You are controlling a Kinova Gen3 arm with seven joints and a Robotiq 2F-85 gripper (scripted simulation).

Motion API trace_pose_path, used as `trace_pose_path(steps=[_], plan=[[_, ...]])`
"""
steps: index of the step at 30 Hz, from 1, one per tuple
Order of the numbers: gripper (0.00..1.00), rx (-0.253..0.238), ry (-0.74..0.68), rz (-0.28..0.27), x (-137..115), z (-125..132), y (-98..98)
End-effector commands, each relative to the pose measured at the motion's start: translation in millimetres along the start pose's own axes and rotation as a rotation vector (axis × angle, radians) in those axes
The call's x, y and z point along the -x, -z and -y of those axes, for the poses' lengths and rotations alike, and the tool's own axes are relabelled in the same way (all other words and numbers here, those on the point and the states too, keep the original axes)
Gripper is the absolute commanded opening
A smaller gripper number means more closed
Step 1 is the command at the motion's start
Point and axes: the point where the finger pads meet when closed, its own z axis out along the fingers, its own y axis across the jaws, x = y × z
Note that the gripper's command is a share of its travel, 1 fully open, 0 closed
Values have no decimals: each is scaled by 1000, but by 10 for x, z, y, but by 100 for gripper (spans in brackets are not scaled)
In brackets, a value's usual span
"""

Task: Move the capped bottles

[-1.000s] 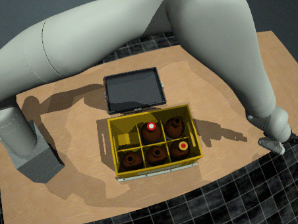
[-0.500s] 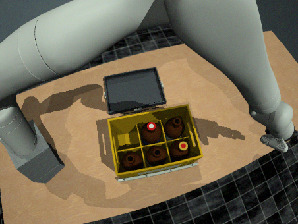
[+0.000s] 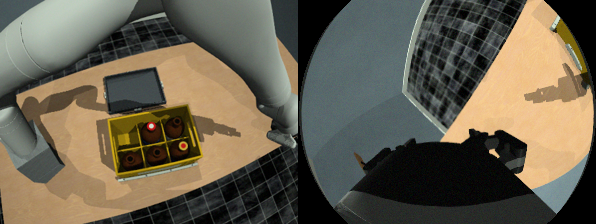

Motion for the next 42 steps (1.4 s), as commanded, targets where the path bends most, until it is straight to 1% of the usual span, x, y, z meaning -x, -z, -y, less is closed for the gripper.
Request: trace_pose_path(steps=[1,7,9,10,24,26,27,42], plan=[[100,-16,-6,2,12,188,98],[100,-19,-7,2,51,342,219],[100,-19,-7,2,51,342,219],[100,-11,-3,4,89,265,196],[100,-19,-7,2,155,623,479],[100,-19,-7,2,155,623,479],[100,-11,-3,5,195,534,442],[100,-20,-7,2,140,630,479]])
